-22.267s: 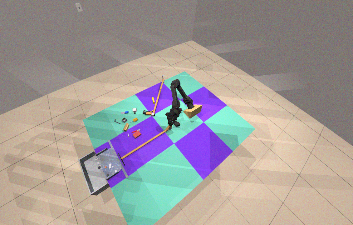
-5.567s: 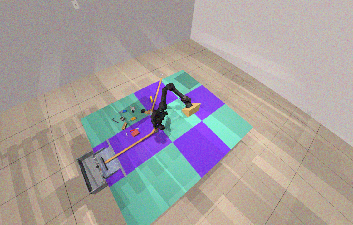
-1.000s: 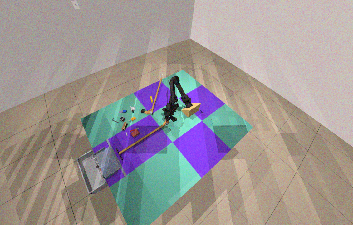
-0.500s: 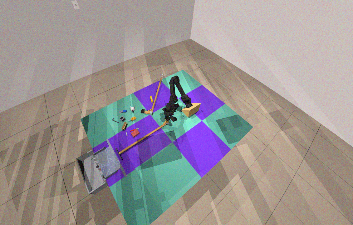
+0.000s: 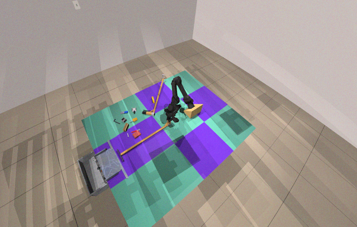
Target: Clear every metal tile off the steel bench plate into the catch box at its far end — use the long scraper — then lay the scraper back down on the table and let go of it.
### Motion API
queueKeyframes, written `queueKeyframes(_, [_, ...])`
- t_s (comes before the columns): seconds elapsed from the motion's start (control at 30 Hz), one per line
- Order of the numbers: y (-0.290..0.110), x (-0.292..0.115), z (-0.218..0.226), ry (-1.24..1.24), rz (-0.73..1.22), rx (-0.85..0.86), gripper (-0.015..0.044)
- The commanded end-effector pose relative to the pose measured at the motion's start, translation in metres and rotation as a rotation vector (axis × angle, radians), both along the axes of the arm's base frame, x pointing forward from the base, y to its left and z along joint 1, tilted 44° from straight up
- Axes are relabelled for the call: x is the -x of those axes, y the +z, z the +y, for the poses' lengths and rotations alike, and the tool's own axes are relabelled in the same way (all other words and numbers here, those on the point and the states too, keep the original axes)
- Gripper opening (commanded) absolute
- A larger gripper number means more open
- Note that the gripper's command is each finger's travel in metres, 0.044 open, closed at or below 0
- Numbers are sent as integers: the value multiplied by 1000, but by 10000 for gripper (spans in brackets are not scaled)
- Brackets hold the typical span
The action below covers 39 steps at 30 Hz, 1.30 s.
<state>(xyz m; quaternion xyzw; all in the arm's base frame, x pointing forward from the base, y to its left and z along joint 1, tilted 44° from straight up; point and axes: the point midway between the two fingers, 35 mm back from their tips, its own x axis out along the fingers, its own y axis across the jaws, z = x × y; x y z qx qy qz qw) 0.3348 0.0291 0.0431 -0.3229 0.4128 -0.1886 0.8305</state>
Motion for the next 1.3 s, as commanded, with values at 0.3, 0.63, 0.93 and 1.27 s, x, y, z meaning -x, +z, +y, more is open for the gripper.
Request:
queueKeyframes(0.3, [1,2,-1,-6,-6,-5,0])
queueKeyframes(0.63, [-1,3,-2,-6,-1,-4,53])
queueKeyframes(0.93, [-1,3,-2,-6,-1,-4,289])
queueKeyframes(1.27, [3,4,6,-3,-3,-17,440])
